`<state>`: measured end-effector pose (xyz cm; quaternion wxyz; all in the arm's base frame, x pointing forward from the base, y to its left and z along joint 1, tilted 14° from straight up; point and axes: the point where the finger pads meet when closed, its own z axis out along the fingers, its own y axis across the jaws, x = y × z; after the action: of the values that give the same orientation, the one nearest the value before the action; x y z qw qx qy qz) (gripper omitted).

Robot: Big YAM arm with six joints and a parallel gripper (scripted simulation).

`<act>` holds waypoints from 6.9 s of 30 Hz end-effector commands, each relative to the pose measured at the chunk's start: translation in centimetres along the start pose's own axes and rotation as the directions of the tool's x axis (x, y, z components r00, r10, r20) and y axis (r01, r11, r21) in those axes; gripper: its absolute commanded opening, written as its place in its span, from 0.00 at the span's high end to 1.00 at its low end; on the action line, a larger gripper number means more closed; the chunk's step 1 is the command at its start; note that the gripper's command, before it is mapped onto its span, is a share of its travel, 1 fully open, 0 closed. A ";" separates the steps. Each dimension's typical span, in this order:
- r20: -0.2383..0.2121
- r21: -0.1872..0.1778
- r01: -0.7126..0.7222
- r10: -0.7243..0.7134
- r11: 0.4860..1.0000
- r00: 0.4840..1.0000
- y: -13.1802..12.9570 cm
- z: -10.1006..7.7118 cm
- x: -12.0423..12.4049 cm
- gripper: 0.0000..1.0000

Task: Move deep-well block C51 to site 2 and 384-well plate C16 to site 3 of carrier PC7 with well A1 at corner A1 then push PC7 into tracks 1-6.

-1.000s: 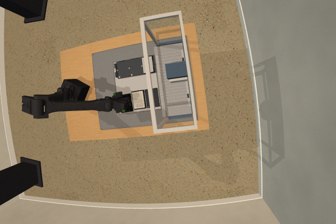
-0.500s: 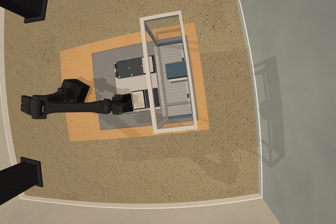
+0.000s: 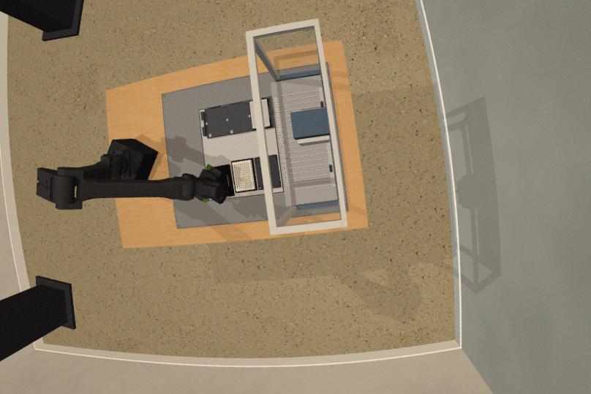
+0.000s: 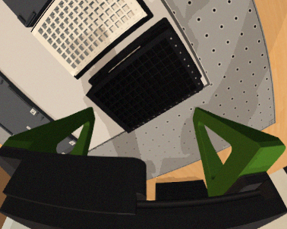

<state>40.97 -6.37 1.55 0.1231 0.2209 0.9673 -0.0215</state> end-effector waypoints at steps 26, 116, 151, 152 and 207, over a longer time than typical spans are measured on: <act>0.008 -0.017 -0.799 0.800 0.601 0.600 -0.2 -0.4 -0.4 0.00; 0.011 -0.024 -0.788 0.789 0.615 0.615 0.1 8.7 -1.5 0.00; 0.005 -0.009 -0.787 0.787 0.617 0.617 0.1 8.7 -1.3 0.00; 0.005 -0.009 -0.787 0.787 0.617 0.617 0.1 8.7 -1.3 0.00; 0.010 -0.022 -0.790 0.790 0.613 0.613 0.3 8.1 -1.5 1.00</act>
<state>42.91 -7.32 -6.84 0.1174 0.6245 0.7715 0.0316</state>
